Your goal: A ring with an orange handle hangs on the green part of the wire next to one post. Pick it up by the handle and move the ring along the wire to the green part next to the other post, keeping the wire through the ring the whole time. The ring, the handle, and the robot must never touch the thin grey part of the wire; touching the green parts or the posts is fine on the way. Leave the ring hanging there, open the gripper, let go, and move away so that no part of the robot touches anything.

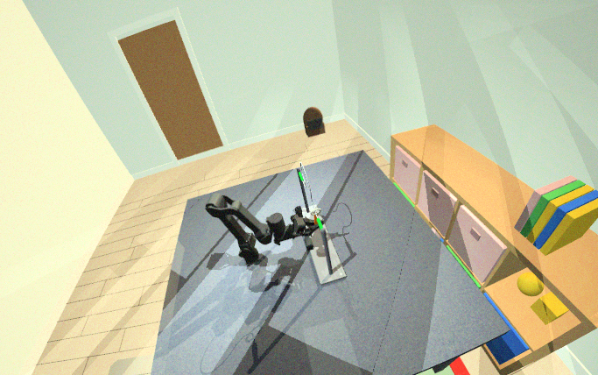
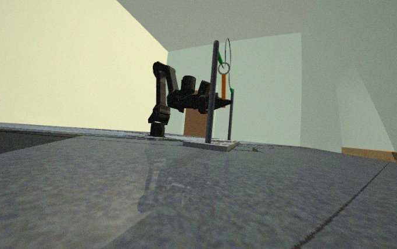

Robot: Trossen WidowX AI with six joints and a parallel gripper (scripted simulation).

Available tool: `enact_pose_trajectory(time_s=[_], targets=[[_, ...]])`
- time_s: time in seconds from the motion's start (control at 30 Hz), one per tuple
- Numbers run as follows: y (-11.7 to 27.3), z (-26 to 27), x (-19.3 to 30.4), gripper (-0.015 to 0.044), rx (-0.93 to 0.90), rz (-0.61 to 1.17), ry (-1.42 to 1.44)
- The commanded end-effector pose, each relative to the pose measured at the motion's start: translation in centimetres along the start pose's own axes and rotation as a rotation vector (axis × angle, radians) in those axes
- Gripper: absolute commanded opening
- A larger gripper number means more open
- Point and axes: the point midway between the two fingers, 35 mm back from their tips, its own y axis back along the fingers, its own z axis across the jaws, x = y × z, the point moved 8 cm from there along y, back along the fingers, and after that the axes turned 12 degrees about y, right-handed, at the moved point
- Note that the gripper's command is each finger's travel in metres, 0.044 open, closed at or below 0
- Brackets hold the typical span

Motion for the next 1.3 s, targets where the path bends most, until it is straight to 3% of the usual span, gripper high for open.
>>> enact_pose_trajectory(time_s=[0.0, 1.27], targets=[[0.1, 1.1, -0.5, -0.0150, 0.000, -0.011, -0.068], [4.2, 6.3, -9.0, -0.0150, -0.221, 0.342, -0.713]])
